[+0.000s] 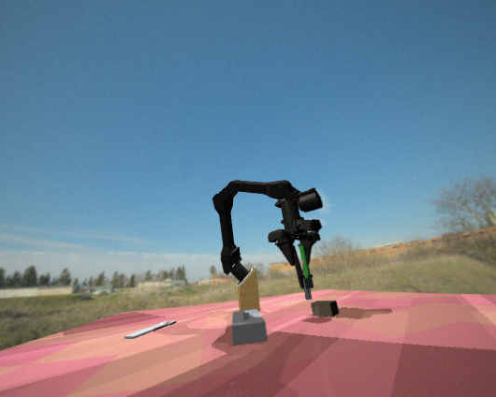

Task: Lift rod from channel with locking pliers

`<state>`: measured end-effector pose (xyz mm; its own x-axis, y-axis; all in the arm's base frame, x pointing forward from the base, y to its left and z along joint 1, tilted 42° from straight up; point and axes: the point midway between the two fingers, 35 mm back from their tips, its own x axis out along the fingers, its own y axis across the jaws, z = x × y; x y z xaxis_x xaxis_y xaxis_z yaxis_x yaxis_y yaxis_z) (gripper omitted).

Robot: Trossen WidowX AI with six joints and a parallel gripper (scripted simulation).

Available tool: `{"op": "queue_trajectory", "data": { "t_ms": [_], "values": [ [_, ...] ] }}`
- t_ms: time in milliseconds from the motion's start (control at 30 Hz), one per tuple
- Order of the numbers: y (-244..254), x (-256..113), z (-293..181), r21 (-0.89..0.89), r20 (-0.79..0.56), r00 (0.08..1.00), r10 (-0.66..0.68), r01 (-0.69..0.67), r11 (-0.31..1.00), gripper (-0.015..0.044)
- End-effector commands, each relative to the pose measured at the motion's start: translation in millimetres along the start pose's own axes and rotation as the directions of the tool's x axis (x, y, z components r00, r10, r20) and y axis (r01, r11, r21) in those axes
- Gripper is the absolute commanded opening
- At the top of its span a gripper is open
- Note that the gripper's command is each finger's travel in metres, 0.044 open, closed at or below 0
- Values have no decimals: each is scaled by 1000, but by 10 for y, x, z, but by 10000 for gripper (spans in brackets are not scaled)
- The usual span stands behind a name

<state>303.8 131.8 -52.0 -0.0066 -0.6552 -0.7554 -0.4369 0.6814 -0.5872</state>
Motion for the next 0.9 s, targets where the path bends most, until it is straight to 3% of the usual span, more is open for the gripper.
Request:
{"op": "queue_trajectory", "data": {
  "t_ms": [0, 867],
  "values": [
    [-100, -47, -8, 29, 11, 1000, 0, 0, 1000, 322],
    [-657, -52, -114, 189, 10, 1000, -1, -1, 982, 322]
  ]
}}
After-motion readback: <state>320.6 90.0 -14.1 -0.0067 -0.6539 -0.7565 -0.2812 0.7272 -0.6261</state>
